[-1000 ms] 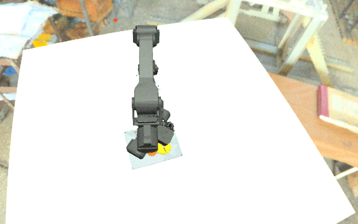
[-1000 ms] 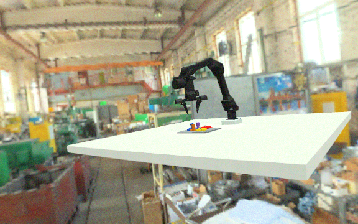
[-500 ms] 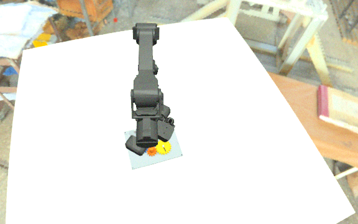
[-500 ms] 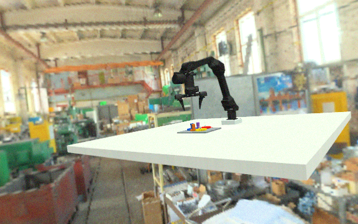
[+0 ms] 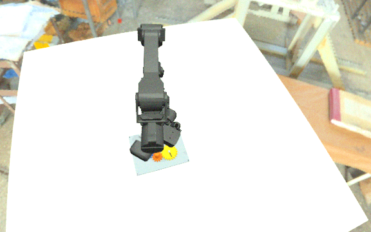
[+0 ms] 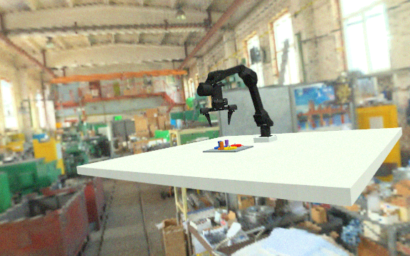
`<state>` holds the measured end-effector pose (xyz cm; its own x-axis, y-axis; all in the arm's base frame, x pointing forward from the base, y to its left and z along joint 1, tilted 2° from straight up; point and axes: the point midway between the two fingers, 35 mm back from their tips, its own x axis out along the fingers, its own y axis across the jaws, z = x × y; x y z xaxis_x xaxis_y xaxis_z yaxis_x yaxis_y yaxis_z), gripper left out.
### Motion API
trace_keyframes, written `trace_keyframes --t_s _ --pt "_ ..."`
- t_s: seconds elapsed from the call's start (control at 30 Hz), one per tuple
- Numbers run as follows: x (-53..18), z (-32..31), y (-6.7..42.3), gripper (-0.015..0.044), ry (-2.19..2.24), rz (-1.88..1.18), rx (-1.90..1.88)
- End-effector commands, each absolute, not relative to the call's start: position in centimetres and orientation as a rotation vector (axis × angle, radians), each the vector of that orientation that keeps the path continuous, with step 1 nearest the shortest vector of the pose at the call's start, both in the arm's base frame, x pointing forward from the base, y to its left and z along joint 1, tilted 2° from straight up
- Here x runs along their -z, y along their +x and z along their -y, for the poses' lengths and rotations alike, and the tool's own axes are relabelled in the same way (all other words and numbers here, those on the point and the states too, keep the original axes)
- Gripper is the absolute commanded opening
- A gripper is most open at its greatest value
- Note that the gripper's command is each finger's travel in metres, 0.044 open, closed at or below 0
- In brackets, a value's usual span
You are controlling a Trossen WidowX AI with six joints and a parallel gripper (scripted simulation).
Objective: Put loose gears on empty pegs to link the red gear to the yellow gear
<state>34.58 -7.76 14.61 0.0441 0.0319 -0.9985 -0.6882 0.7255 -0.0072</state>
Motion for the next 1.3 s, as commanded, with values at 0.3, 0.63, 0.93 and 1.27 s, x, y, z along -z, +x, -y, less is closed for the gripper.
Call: trace_keyframes --t_s 0.3,0.63,0.93,1.27 --pt "-14.6 7.8 34.6 0.044 -0.58 -1.436 -0.603" --pt "-14.8 6.6 34.7 0.044 -0.579 -1.435 -0.604" --pt "-16.8 -7.9 32.5 0.044 -0.571 -1.434 -0.612" --pt "-19.0 -20.7 23.3 0.044 -0.555 -1.434 -0.627"
